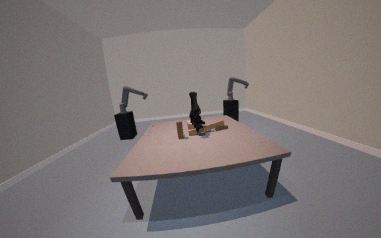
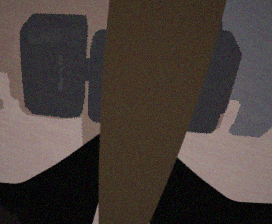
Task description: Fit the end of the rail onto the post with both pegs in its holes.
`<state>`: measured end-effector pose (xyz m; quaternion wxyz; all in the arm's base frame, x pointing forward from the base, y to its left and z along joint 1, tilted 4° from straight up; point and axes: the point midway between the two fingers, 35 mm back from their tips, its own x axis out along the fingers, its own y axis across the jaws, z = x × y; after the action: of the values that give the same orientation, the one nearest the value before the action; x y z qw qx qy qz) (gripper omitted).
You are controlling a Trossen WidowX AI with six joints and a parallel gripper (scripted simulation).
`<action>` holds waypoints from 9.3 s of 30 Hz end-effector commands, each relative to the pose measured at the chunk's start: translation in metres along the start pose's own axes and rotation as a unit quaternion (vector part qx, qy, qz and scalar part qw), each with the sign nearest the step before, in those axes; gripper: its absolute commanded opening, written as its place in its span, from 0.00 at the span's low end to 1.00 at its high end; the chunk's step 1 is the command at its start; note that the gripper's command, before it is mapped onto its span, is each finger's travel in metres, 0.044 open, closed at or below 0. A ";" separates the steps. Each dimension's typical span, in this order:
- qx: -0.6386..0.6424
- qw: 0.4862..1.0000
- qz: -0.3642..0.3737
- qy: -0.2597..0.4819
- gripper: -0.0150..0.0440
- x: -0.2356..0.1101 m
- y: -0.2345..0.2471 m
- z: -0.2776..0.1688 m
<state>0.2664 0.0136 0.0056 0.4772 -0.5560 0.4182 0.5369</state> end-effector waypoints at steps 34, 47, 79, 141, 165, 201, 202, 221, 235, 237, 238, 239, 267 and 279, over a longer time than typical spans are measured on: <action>-0.001 1.000 0.000 -0.002 0.25 -0.017 -0.008 0.000; -0.001 1.000 0.000 -0.002 0.25 -0.024 -0.009 0.000; -0.001 1.000 0.000 -0.002 0.25 -0.033 -0.009 0.000; -0.001 1.000 0.000 -0.002 0.25 -0.032 -0.004 0.000; -0.001 1.000 0.000 -0.002 0.25 -0.029 -0.005 -0.001; -0.001 1.000 0.000 -0.002 0.25 -0.031 -0.005 -0.012; -0.001 1.000 0.000 -0.002 0.25 -0.031 -0.005 -0.013; -0.001 1.000 0.000 -0.002 0.25 -0.031 -0.007 -0.018; -0.001 1.000 0.000 -0.001 0.25 -0.031 -0.007 -0.023; -0.001 1.000 0.000 -0.001 0.25 -0.031 -0.007 -0.023; -0.001 1.000 0.000 -0.001 0.25 -0.031 -0.007 -0.024; -0.001 1.000 0.000 -0.001 0.25 -0.031 -0.007 -0.024; -0.001 1.000 0.000 -0.001 0.25 -0.031 -0.007 -0.033; -0.001 1.000 0.000 -0.001 0.25 -0.031 -0.006 -0.037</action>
<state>0.2756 -0.0211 0.0346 0.4767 -0.5543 0.4190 0.5384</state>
